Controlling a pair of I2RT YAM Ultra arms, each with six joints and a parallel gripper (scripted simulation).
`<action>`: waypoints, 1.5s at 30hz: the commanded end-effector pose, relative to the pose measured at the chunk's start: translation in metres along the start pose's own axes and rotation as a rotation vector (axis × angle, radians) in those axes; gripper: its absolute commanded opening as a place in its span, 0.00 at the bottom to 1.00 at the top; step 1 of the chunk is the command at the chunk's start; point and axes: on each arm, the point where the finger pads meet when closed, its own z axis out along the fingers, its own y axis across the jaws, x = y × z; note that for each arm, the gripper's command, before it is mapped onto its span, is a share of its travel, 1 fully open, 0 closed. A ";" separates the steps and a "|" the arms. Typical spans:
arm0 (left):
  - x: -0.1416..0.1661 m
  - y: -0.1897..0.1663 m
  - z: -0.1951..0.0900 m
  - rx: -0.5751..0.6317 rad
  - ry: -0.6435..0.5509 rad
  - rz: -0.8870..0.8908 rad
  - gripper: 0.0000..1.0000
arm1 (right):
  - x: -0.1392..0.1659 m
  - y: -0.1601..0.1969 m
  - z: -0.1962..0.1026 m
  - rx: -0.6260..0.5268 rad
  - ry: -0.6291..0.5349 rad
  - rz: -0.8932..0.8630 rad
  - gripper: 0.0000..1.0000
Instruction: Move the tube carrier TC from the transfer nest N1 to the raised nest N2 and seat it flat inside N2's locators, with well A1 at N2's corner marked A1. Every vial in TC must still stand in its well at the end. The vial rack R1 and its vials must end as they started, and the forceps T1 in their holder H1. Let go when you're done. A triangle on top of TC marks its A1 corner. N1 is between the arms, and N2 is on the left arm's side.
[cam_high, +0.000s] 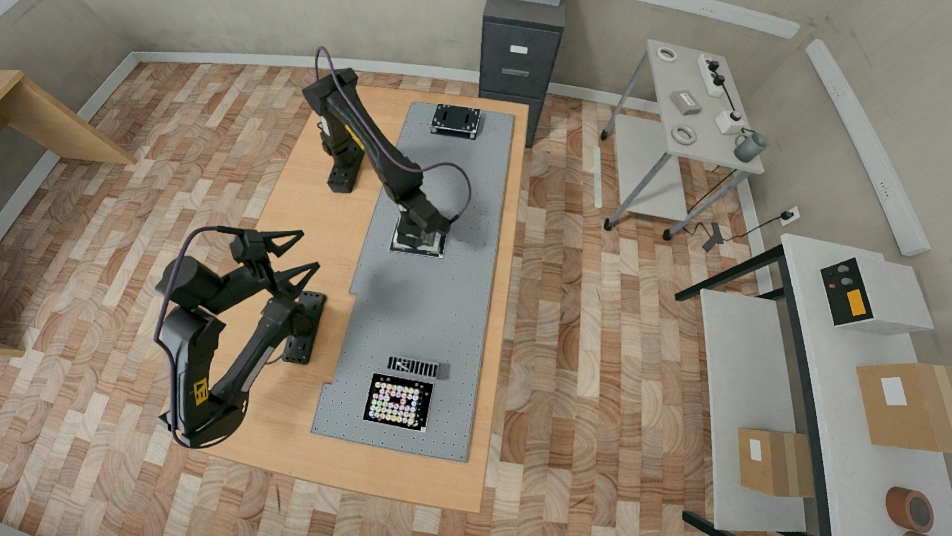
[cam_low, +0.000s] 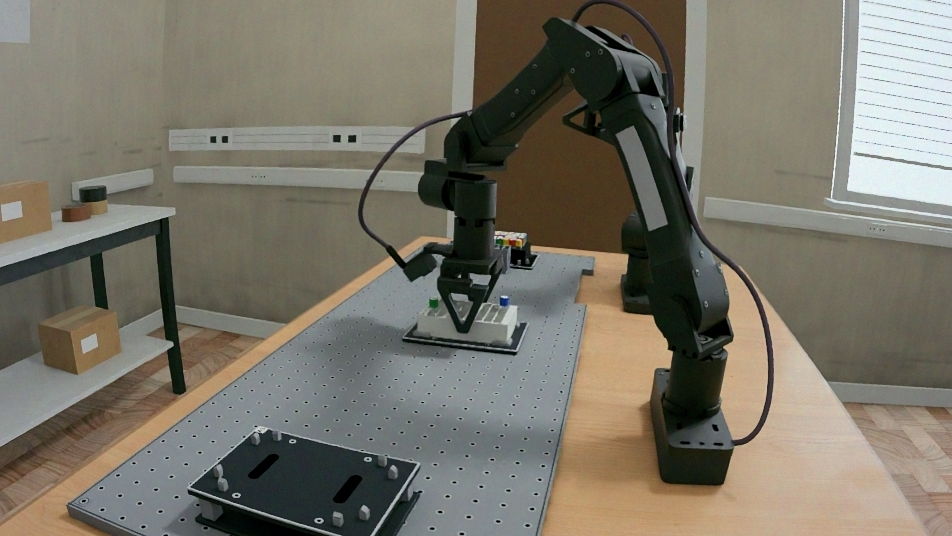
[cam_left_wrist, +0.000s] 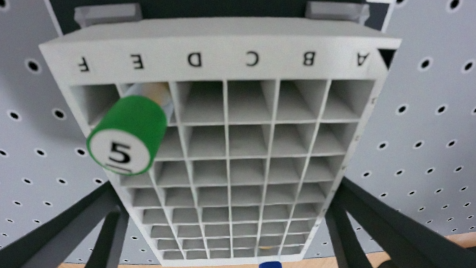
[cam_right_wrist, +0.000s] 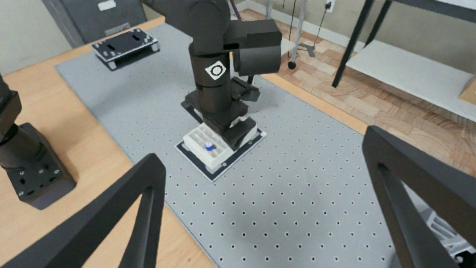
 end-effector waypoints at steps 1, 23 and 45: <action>-0.004 0.001 0.004 0.007 -0.006 -0.020 1.00 | 0.007 0.000 -0.001 -0.001 0.013 0.000 1.00; -0.004 -0.001 -0.002 0.009 -0.011 -0.006 0.80 | 0.005 -0.002 -0.001 0.006 0.013 -0.006 1.00; -0.005 0.000 -0.101 0.011 -0.015 0.005 0.84 | 0.005 -0.002 -0.001 0.006 0.013 -0.006 1.00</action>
